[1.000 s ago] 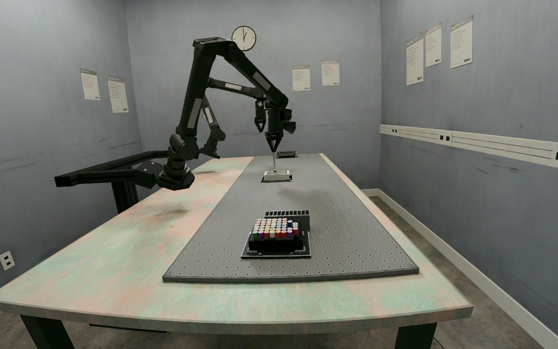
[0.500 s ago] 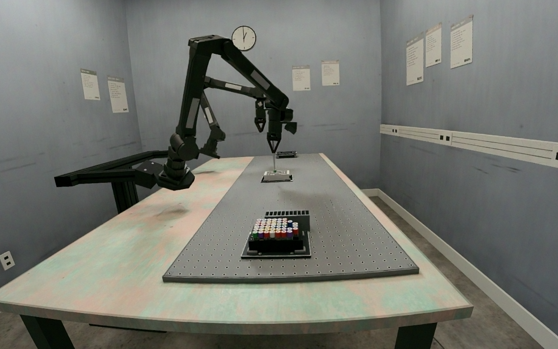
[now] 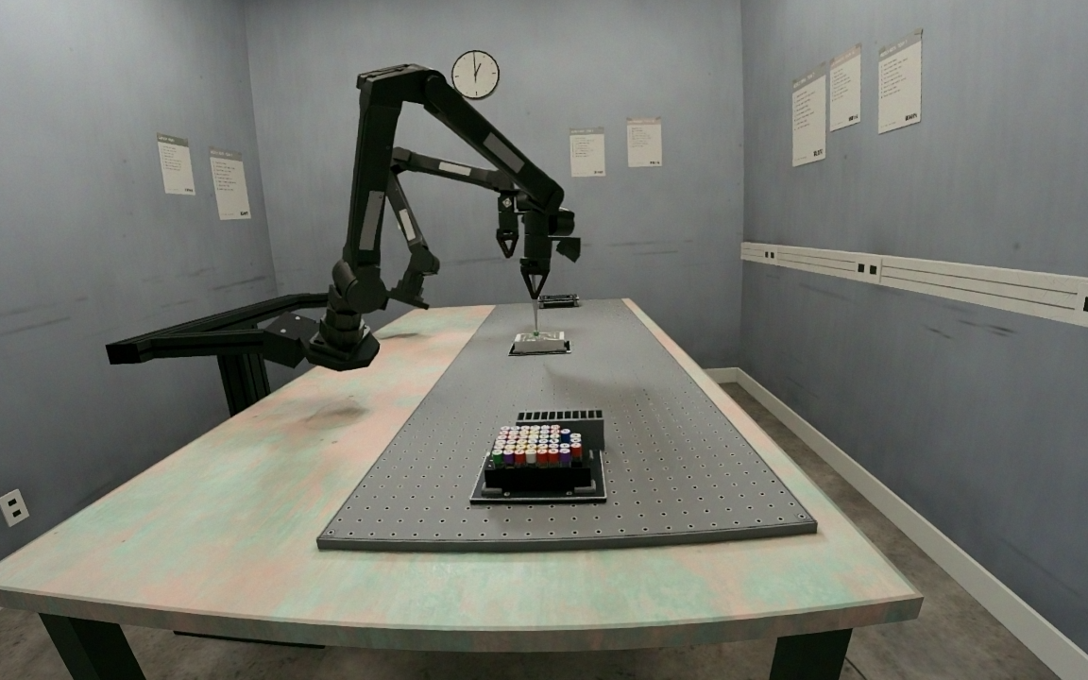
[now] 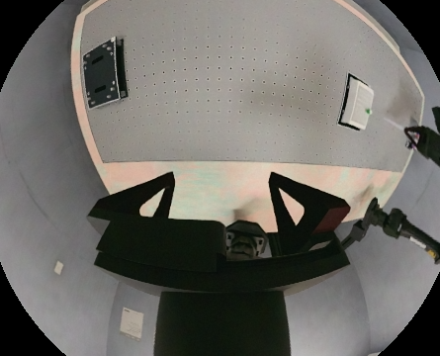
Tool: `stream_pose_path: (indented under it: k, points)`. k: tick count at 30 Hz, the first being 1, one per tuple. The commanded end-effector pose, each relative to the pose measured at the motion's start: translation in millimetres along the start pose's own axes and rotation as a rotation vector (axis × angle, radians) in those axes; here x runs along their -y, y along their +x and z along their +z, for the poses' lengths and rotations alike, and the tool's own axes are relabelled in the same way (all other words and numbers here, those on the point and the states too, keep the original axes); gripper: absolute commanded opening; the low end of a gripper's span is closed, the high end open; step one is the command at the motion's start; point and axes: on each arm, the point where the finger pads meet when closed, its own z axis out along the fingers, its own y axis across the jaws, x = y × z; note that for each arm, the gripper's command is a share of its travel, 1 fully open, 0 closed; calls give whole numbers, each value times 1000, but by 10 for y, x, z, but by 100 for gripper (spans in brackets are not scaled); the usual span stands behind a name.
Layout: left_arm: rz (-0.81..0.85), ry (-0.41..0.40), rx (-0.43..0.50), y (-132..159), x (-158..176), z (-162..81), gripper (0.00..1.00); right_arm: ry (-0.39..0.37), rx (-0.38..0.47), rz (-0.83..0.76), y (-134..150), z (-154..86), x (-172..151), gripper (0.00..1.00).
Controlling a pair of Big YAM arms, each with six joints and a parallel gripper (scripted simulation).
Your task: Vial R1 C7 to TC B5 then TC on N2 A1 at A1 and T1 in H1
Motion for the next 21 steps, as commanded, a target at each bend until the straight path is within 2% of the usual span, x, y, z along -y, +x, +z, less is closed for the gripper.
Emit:
stream_pose_path:
  k: [1,5,6,9,11,21]
  points:
    - [4,3,38,-100,-36,-125,100,-33,23,3,-80,-133,83,7]
    - [4,3,38,-100,-36,-125,100,-49,37,11,-152,-187,80,7]
    - [4,3,38,-100,-36,-125,100,-45,30,-17,-46,-185,51,7]
    - [4,3,38,-100,-36,-125,100,-40,24,4,-100,-132,175,7]
    - [4,3,38,-100,-36,-125,100,-51,35,10,-163,-181,182,7]
    - [4,3,38,-100,-36,-125,100,-44,22,2,-118,-132,362,7]
